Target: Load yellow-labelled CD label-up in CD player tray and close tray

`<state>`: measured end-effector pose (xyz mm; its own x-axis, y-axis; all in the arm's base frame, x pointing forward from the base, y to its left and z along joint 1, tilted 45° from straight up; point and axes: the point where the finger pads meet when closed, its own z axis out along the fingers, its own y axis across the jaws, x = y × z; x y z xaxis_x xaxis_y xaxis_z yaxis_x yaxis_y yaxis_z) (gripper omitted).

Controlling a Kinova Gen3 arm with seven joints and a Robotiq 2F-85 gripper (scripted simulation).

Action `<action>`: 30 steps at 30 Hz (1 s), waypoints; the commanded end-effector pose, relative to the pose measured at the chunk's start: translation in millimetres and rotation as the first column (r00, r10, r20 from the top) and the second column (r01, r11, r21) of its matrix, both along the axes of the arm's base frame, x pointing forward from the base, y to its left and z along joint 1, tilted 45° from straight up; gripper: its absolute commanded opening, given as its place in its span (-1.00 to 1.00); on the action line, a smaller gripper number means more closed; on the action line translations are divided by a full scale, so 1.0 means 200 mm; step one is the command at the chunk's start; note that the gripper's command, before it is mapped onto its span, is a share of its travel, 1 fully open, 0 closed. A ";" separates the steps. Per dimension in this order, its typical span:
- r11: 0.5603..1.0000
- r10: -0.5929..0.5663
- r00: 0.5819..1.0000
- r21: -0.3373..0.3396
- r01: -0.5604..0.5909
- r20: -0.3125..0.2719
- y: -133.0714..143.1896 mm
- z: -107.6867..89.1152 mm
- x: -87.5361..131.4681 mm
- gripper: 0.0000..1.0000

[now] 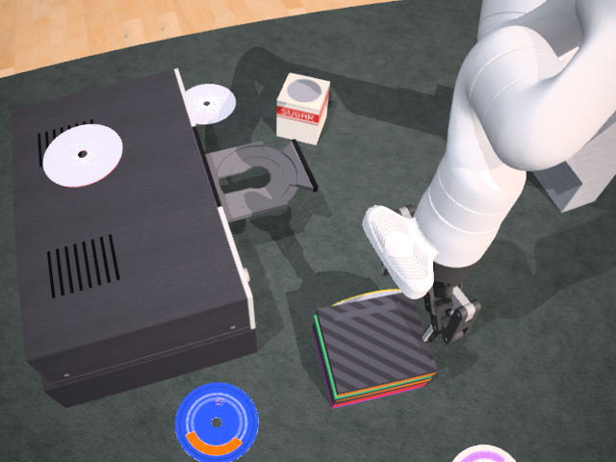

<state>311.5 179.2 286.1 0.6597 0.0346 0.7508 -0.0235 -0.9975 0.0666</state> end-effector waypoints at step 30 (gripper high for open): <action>0.973 -0.154 0.986 0.163 0.161 -0.059 -0.34 -0.05 -0.01 1.00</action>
